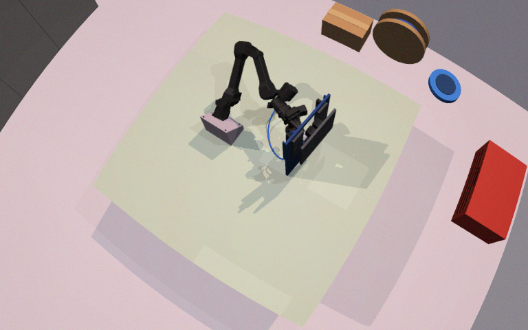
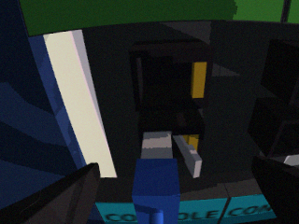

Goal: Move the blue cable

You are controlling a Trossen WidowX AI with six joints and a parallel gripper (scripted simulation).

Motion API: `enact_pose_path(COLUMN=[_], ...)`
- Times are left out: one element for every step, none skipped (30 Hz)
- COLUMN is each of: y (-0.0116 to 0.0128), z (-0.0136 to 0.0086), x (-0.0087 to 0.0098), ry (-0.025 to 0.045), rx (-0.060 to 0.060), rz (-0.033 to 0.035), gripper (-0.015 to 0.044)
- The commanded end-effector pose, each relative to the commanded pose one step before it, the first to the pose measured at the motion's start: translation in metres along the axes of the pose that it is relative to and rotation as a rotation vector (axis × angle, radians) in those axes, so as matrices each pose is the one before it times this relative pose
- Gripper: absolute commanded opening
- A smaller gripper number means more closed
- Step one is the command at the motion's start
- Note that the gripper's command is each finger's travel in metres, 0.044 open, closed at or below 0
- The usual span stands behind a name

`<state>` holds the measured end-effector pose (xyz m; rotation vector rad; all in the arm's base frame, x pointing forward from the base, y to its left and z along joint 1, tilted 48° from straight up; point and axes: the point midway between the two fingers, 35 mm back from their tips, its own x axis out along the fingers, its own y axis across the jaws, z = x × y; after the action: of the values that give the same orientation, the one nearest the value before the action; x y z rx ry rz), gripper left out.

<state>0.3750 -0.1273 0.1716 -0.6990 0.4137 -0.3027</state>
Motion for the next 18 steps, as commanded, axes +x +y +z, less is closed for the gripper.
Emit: enact_pose_path(y=[0.00008, -0.00029, -0.00017, -0.00027, -0.00015, -0.00028, -0.00016, -0.00028, -0.00016, -0.00028, -0.00016, -0.00027, -0.00016, -0.00028, -0.00016, -0.00028, -0.00016, -0.00028], z=[-0.00097, -0.00039, -0.00023, -0.00038, -0.00022, -0.00038, -0.00023, -0.00038, -0.00022, -0.00038, -0.00022, -0.00038, -0.00023, -0.00038, -0.00022, -0.00038, -0.00022, -0.00039], x=[-0.00334, -0.00058, -0.00035, -0.00059, -0.00034, -0.00059, -0.00035, -0.00059, -0.00035, -0.00059, -0.00034, -0.00059, -0.00035, -0.00059, -0.00035, -0.0006, -0.00035, -0.0006], ry=[-0.00349, 0.00003, 0.00002, 0.00003, 0.00002, 0.00003, 0.00002, 0.00003, 0.00002, 0.00003, 0.00002, 0.00003, 0.00002, 0.00003, 0.00002, 0.00003, 0.00002, 0.00003], rx=[-0.006, 0.0, 0.0, 0.0, 0.0, 0.0, 0.0, 0.0, 0.0, 0.0, 0.0, 0.0, 0.0, 0.0, 0.0, 0.0, 0.0, 0.0], rz=[0.00499, 0.00002, 0.00001, 0.00002, 0.00001, 0.00002, 0.00001, 0.00002, 0.00001, 0.00002, 0.00001, 0.00002, 0.00001, 0.00002, 0.00001, 0.00002, 0.00001, 0.00002], gripper=[0.044, 0.044, 0.044, 0.044, 0.044, 0.044, 0.044, 0.044, 0.044, 0.044, 0.044, 0.044, 0.044, 0.044, 0.044, 0.044, 0.044, 0.044])
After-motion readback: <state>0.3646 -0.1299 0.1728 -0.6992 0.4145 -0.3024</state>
